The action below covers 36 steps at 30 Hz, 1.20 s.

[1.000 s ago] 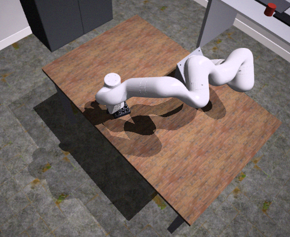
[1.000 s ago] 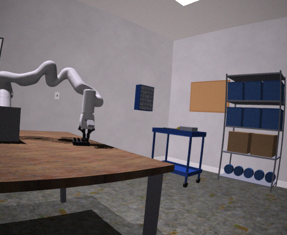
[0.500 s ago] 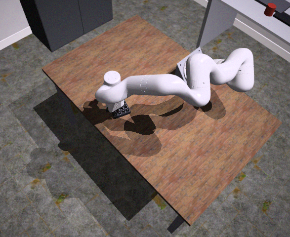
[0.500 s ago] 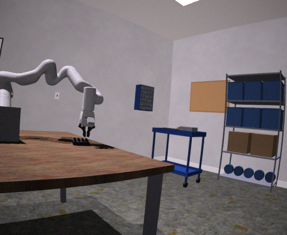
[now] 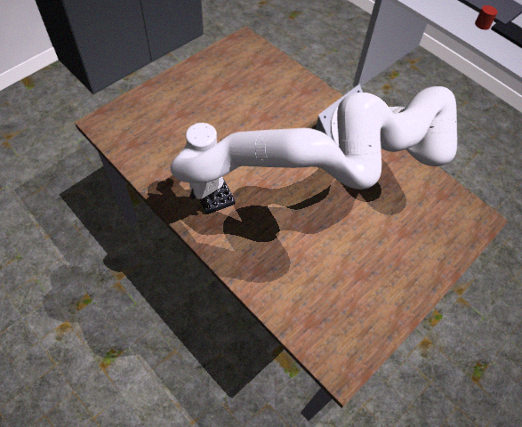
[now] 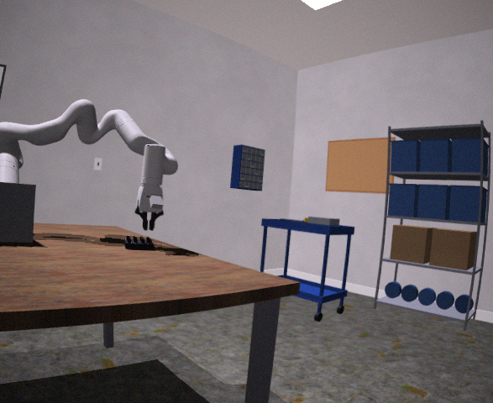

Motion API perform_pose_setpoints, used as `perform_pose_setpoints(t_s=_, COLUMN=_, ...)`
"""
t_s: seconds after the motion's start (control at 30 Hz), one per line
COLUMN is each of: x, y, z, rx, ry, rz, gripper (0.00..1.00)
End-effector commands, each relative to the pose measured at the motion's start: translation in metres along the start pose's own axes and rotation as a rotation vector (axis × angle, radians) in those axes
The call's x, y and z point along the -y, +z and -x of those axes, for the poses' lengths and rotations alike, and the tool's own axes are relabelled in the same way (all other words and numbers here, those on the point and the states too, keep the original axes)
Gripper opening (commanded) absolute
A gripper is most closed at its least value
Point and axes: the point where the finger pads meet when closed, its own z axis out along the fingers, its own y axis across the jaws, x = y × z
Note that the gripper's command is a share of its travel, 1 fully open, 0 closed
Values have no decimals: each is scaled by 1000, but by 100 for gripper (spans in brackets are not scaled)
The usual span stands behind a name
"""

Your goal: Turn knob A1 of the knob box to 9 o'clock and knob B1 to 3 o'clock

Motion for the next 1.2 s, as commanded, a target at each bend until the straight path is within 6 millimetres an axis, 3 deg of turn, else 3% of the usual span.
perform_pose_setpoints(t_s=0.0, x=1, y=-1, z=0, rx=-1, ry=-1, rz=-2, gripper=19)
perform_pose_setpoints(t_s=0.43, x=0, y=-2, z=0, rx=-1, ry=53, rz=-2, gripper=19)
perform_pose_setpoints(t_s=1.17, x=-11, y=-11, z=3, rx=0, ry=817, rz=-2, gripper=19)
